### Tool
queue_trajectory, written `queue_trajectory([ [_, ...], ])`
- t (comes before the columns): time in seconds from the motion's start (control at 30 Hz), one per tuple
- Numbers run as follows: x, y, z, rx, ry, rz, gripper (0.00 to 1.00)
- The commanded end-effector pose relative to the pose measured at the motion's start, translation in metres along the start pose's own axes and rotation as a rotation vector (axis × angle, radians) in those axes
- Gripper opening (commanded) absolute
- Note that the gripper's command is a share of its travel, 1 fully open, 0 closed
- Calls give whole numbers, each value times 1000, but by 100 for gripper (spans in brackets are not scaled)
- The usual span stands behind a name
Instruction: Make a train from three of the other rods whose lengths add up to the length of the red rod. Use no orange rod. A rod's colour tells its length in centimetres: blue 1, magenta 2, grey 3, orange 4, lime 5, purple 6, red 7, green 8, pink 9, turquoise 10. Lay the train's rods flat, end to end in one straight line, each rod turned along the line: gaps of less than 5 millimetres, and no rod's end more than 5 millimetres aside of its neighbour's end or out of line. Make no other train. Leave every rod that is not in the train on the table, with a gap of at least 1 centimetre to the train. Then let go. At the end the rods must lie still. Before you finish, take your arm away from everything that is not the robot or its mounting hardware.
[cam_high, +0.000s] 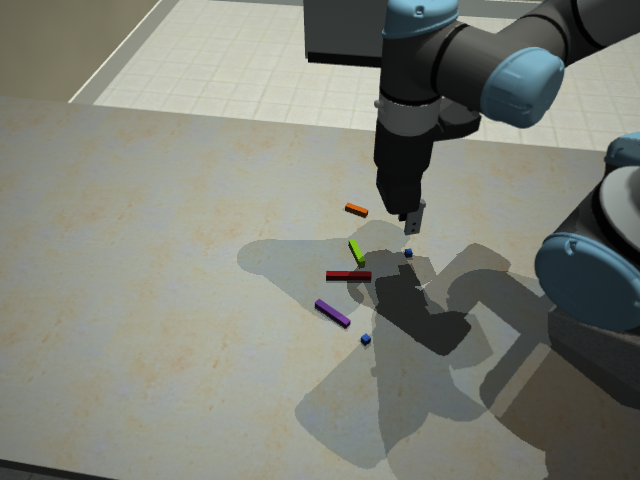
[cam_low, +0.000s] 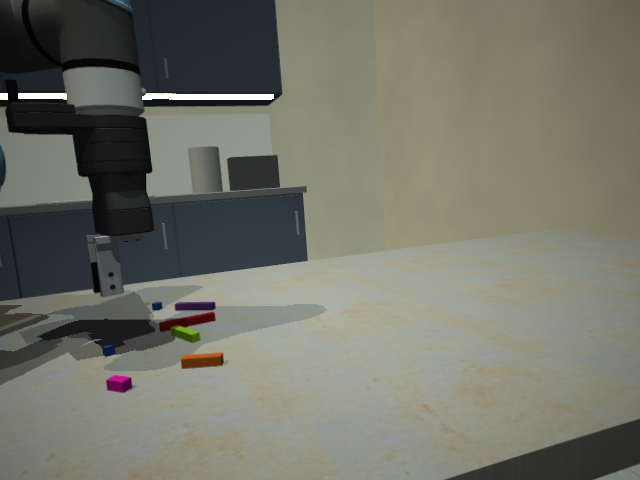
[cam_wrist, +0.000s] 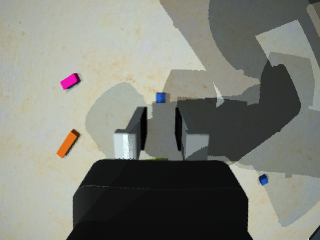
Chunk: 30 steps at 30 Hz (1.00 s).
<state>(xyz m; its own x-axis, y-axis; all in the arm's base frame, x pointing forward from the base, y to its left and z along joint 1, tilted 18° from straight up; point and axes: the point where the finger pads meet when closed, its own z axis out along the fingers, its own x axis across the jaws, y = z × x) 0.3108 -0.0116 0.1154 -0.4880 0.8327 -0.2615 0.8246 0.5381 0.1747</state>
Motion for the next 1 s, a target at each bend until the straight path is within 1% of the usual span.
queue_trajectory([
  [0.0, 0, 0, 0, -1, -1, 0, 54],
  [0.57, 0, 0, 2, 0, 0, 0, 54],
  [0.97, 0, 0, 15, 0, 1, 0, 54],
])
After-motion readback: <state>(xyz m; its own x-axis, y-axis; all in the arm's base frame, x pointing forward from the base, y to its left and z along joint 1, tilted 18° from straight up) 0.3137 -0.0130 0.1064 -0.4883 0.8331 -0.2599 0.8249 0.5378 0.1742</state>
